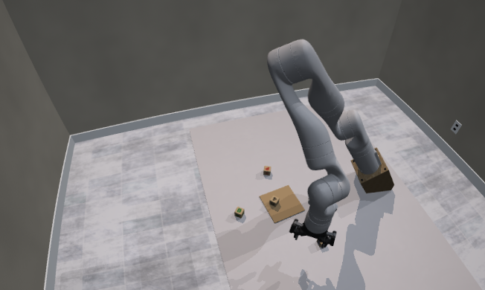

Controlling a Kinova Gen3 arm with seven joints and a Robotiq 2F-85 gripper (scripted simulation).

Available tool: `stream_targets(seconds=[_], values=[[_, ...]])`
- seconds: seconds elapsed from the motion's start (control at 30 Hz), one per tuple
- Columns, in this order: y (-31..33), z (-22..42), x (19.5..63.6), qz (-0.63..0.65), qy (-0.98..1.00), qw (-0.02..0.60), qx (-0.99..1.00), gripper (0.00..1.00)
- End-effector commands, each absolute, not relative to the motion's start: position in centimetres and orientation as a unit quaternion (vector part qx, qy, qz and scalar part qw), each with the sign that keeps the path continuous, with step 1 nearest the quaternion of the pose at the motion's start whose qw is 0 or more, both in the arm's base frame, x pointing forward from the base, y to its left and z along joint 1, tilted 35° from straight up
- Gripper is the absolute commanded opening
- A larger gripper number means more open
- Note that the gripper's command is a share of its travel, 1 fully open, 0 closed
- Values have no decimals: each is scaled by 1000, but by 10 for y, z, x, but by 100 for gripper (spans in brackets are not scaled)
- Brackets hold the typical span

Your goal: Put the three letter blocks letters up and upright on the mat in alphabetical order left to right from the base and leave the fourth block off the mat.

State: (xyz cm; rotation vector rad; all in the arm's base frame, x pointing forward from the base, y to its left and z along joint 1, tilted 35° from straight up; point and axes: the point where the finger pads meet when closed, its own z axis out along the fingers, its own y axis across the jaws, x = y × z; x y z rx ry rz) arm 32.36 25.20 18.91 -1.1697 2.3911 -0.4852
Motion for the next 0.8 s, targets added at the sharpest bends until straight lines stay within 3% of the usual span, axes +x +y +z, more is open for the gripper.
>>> stream_targets(seconds=[0.0, 0.77], values=[[242, 200, 341, -172, 870, 217, -409, 100], [144, 284, 454, -161, 870, 220, -410, 100]])
